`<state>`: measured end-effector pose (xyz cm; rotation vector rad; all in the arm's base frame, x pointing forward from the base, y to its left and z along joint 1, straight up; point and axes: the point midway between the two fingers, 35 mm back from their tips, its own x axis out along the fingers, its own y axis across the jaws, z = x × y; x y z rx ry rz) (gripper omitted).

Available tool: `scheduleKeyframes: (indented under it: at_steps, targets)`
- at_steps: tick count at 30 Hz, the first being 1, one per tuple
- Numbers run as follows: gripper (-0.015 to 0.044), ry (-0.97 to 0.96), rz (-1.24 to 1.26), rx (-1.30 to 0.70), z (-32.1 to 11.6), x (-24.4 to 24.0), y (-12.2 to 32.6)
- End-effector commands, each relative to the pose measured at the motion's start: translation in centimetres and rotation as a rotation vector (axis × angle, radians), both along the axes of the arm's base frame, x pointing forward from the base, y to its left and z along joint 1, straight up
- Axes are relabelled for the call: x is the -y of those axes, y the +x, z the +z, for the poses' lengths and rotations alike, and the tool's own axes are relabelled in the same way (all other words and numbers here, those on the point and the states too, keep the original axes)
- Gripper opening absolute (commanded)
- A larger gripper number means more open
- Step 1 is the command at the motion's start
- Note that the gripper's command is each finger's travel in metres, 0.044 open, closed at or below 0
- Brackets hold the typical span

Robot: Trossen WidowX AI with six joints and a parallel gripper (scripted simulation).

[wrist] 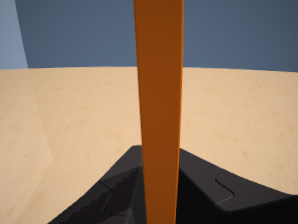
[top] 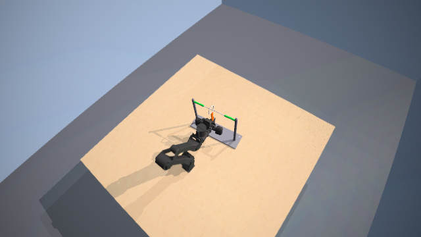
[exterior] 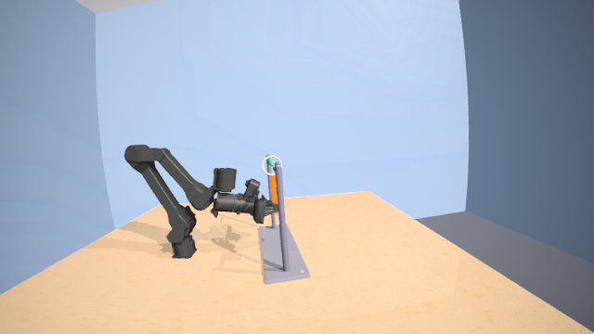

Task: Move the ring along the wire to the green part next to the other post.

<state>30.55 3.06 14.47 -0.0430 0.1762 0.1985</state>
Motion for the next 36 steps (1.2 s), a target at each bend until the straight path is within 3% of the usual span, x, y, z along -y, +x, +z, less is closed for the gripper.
scheduleKeyframes:
  at_steps: [1,36]
  targets:
    - [-0.0150,0.017,-0.005,-0.001,0.1,-0.6,-0.1]
    - [-0.0150,0.014,0.025,-0.004,0.2,-4.0,-0.6]
